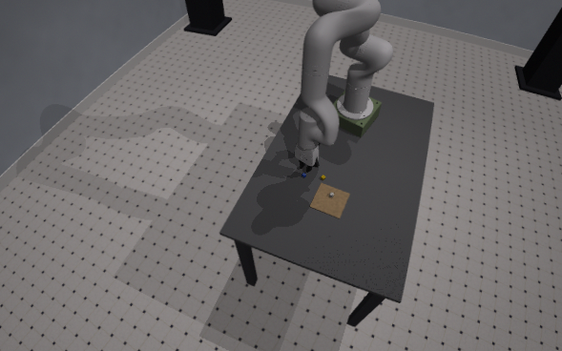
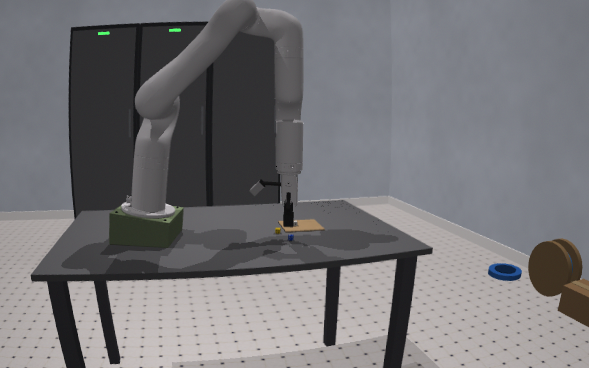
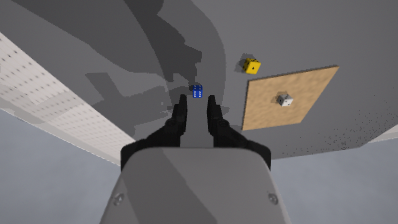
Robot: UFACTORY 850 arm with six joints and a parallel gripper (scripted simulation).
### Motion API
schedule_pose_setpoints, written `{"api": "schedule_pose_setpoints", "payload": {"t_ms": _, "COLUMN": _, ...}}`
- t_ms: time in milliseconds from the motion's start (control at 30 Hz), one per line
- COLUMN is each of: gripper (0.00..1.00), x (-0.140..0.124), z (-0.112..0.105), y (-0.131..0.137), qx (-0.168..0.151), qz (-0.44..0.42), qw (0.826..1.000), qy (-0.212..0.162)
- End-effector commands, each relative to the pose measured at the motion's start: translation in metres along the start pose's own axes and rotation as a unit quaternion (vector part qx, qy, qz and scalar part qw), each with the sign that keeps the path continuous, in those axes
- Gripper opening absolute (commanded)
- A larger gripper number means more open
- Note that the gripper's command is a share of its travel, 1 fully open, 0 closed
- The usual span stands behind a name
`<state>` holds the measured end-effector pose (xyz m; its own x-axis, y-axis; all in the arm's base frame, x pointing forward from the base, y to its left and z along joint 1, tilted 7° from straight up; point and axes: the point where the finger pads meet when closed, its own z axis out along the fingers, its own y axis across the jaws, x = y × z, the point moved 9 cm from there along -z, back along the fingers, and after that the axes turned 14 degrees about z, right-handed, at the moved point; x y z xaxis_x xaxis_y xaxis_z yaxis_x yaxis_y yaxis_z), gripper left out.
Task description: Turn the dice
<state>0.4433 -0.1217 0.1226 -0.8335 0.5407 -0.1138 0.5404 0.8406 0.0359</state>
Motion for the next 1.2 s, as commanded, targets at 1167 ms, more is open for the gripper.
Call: {"api": "schedule_pose_setpoints", "payload": {"t_ms": 1167, "gripper": 0.31, "x": -0.001, "z": 0.027, "y": 0.001, "qx": 0.001, "qz": 0.0, "qw": 1.0, "qy": -0.001}}
